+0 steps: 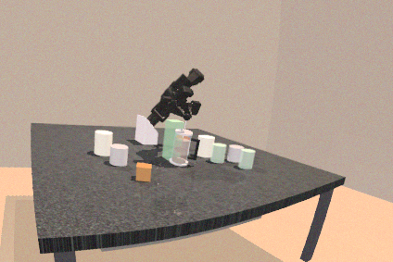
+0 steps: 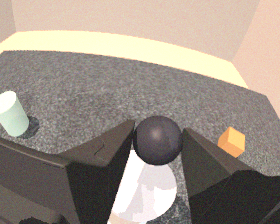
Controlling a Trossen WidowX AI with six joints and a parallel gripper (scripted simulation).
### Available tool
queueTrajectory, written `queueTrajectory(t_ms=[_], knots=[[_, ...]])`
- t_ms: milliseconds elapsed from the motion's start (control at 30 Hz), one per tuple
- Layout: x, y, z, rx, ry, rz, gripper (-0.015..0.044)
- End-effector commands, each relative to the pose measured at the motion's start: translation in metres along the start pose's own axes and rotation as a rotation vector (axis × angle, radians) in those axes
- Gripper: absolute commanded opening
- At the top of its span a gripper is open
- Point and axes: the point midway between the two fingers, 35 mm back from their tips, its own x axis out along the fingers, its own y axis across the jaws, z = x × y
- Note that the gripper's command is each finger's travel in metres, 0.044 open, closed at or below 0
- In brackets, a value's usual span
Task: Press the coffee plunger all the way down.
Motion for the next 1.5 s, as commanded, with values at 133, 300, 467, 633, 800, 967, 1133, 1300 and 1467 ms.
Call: queueTrajectory(t_ms=[133, 300, 467, 633, 800, 967, 1133, 1300, 1467], knots=[[0.0134, 0.0015, -0.0309, 0.049, 0.080, 0.011, 0.0122], [0.0151, 0.0005, -0.0295, 0.049, 0.080, 0.012, 0.0122], [0.0160, 0.0000, -0.0282, 0.048, 0.080, 0.012, 0.0122], [0.0168, -0.0006, -0.0271, 0.048, 0.079, 0.012, 0.0122], [0.0169, -0.0012, -0.0268, 0.048, 0.079, 0.012, 0.0122], [0.0173, -0.0018, -0.0263, 0.048, 0.079, 0.012, 0.0122], [0.0176, -0.0022, -0.0259, 0.048, 0.079, 0.012, 0.0122], [0.0180, -0.0026, -0.0255, 0.048, 0.079, 0.012, 0.0122], [0.0184, -0.0029, -0.0251, 0.048, 0.079, 0.012, 0.0122]])
